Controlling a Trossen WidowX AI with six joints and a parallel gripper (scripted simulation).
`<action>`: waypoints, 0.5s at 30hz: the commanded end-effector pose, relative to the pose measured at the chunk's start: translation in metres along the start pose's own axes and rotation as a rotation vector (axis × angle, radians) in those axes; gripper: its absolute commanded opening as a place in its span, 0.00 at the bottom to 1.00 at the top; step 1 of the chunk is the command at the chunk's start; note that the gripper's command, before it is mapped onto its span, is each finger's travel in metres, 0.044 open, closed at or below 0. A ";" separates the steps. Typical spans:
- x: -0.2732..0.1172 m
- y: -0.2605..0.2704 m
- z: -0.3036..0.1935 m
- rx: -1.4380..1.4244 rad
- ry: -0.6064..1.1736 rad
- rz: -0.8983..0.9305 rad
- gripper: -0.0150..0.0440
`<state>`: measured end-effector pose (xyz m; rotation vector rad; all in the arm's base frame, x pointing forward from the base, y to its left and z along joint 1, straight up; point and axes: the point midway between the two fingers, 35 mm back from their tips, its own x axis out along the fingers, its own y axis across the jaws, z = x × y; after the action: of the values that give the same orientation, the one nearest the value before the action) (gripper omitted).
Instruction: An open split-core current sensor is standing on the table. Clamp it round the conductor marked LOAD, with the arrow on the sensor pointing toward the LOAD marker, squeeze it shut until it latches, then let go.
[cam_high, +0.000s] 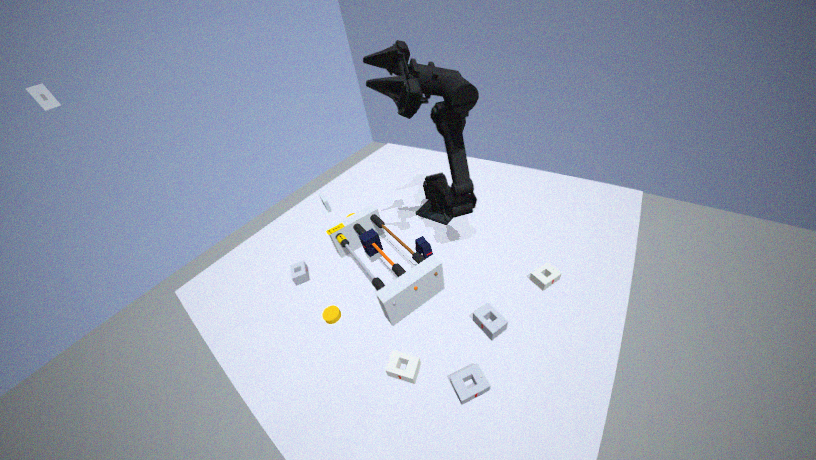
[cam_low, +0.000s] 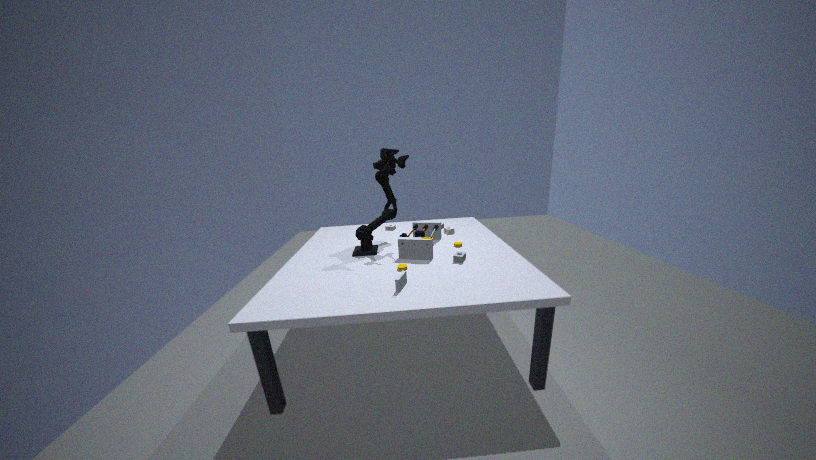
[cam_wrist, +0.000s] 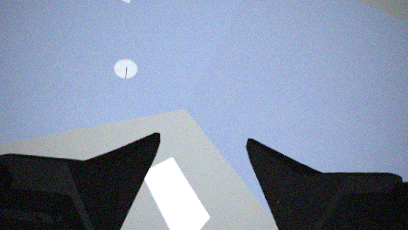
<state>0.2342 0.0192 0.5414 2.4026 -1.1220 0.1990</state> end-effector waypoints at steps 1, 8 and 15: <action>0.000 0.001 -0.001 0.003 0.011 0.003 0.98; -0.037 0.050 -0.029 0.476 0.243 -0.113 1.00; -0.053 0.110 -0.023 1.111 0.325 -0.319 1.00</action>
<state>0.1460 0.0325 0.5802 2.9788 -0.6783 1.0442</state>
